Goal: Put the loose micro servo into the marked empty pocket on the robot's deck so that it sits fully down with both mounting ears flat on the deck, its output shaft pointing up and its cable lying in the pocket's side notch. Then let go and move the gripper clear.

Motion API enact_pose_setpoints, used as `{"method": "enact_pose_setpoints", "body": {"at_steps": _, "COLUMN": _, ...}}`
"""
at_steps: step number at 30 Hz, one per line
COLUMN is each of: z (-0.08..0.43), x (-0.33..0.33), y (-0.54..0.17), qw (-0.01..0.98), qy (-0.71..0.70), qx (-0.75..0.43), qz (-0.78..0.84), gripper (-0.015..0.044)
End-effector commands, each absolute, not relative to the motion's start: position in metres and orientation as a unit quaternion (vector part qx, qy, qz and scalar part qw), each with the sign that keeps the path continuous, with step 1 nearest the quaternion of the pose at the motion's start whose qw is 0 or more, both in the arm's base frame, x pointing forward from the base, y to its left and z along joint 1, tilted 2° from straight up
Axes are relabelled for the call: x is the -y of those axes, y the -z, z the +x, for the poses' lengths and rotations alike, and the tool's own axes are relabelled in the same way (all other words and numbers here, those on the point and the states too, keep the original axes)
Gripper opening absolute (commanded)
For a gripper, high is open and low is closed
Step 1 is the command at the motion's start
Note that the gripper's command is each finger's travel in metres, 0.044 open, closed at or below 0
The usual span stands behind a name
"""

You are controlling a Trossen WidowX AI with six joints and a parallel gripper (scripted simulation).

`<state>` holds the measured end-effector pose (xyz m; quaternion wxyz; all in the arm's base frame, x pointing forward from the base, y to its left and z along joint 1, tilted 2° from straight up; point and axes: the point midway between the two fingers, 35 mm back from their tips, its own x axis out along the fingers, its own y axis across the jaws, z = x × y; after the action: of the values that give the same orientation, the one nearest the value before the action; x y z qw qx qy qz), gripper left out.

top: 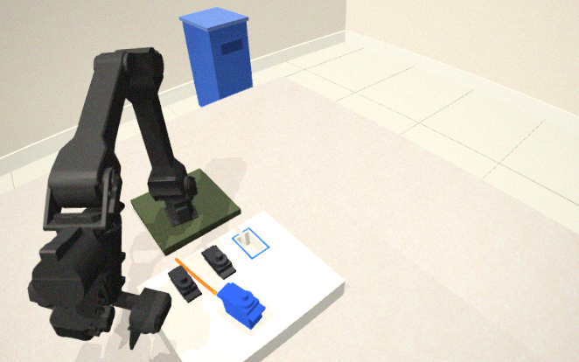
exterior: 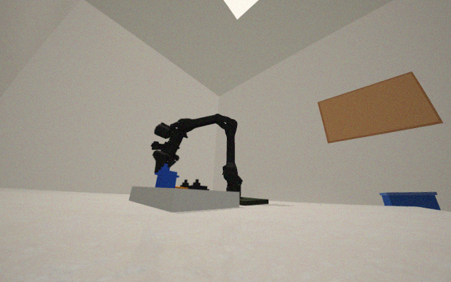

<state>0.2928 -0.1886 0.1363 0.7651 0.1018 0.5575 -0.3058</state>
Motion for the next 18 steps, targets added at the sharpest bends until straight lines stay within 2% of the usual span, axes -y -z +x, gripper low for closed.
{"method": "enact_pose_setpoints", "body": {"at_steps": 1, "z": 0.303, "x": 0.167, "y": -0.14, "qw": 0.771, "qy": 0.251, "qx": -0.58, "qz": 0.073, "gripper": 0.044}}
{"method": "enact_pose_setpoints", "body": {"at_steps": 18, "z": 0.316, "x": 0.065, "y": -0.153, "qw": 0.753, "qy": 0.009, "qx": -0.655, "qz": -0.055, "gripper": 0.044}}
